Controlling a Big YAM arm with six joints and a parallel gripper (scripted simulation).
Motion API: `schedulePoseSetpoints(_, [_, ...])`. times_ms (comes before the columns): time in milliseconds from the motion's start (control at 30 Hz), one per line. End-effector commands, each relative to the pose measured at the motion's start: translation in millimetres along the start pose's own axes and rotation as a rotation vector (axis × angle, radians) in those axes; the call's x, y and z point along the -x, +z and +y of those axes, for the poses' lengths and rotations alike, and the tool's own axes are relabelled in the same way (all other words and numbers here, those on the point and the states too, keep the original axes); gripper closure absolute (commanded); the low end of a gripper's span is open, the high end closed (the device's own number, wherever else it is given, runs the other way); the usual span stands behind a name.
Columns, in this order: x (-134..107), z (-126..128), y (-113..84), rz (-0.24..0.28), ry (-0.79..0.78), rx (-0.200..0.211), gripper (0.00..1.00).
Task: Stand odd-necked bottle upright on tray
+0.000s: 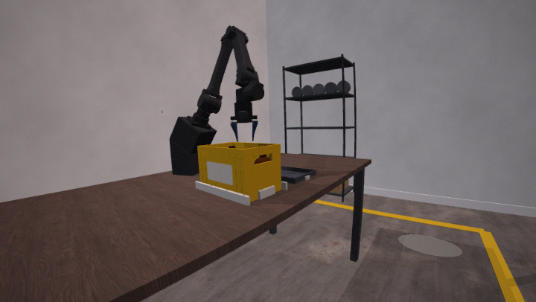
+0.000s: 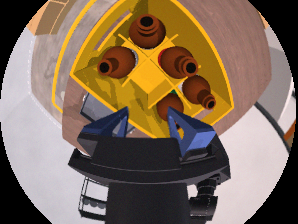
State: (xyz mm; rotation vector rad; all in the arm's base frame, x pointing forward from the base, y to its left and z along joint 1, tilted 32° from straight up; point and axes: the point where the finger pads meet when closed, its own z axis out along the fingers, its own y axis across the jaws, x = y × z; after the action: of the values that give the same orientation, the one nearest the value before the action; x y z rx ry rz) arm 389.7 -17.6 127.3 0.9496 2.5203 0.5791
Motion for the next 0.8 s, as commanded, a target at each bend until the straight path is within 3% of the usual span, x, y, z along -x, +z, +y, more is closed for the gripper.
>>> schedulePoseSetpoints(0, [18.0, 7.9, -2.1, -0.02, -0.004, 0.01, 0.39])
schedulePoseSetpoints(767, [15.4, 5.5, -0.6, -0.015, -0.002, 0.006, 0.39])
